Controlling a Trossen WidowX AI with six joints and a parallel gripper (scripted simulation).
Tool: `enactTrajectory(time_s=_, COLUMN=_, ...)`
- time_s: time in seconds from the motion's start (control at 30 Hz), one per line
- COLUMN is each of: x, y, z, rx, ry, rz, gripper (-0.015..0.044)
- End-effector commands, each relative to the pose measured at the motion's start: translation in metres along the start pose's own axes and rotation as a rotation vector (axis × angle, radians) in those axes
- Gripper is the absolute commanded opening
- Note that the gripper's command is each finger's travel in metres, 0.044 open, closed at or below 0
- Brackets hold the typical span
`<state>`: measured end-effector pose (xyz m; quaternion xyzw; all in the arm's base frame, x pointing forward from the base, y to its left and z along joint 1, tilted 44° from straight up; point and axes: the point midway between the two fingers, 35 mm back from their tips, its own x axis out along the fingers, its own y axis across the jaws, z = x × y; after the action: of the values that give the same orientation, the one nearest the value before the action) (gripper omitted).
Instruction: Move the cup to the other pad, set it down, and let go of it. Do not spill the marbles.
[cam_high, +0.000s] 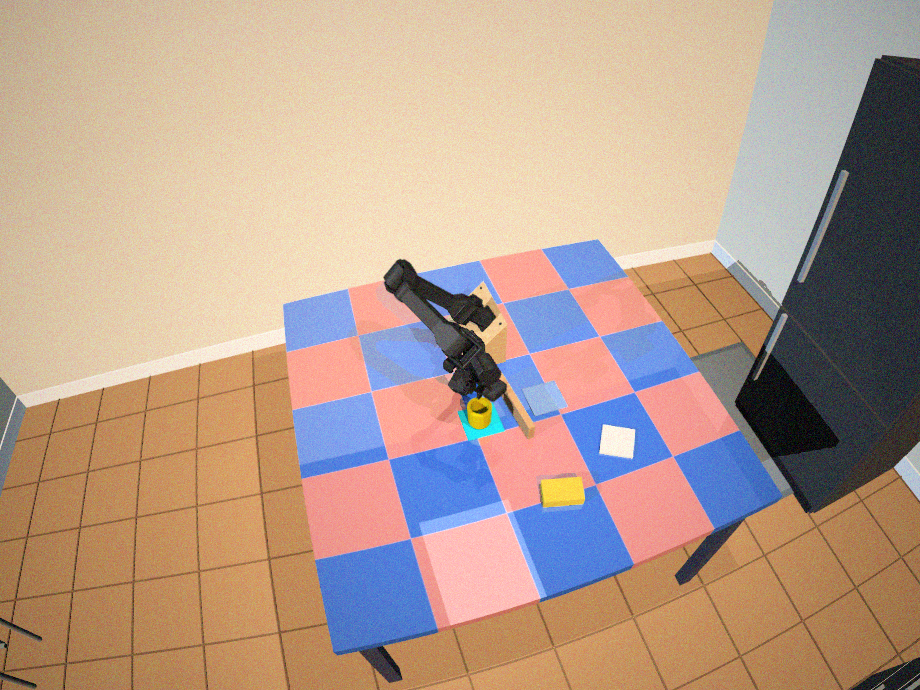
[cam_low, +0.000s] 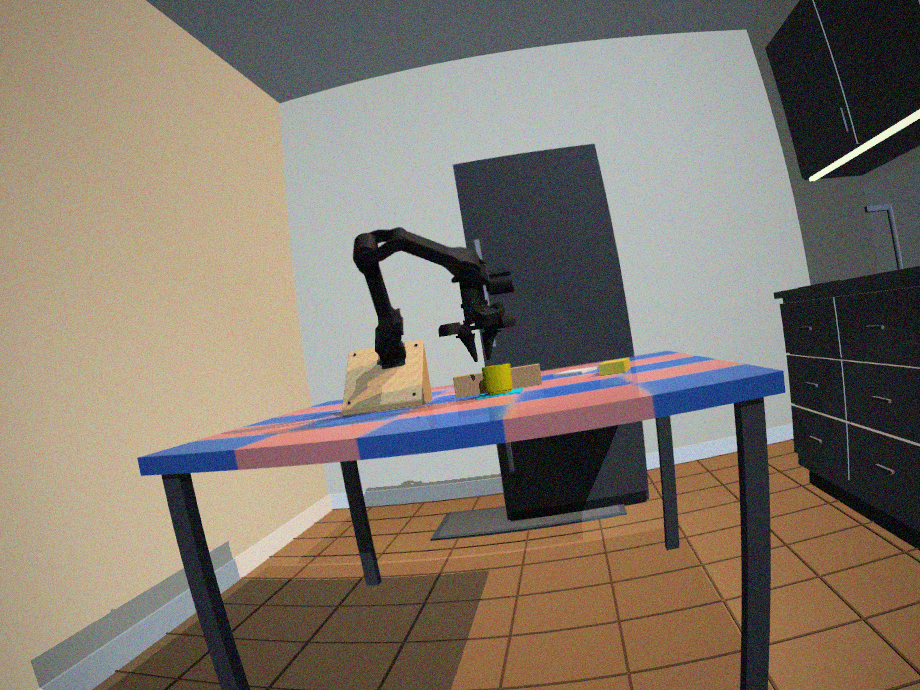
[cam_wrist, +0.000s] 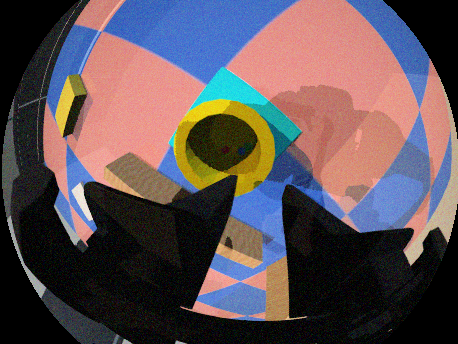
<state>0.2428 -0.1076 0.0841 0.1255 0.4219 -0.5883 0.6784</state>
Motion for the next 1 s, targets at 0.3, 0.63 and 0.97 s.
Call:
enactTrajectory(time_s=0.3, x=-0.002, y=0.000, z=0.000, rx=0.000, ry=0.000, rz=0.000, gripper=0.0409)
enactTrajectory(time_s=0.63, x=-0.038, y=0.002, z=-0.002, rx=0.004, ry=0.002, rz=0.004, gripper=0.0440)
enactTrajectory(time_s=0.97, x=-0.059, y=-0.001, z=-0.005, rx=-0.003, ry=-0.005, rz=0.001, gripper=0.0440)
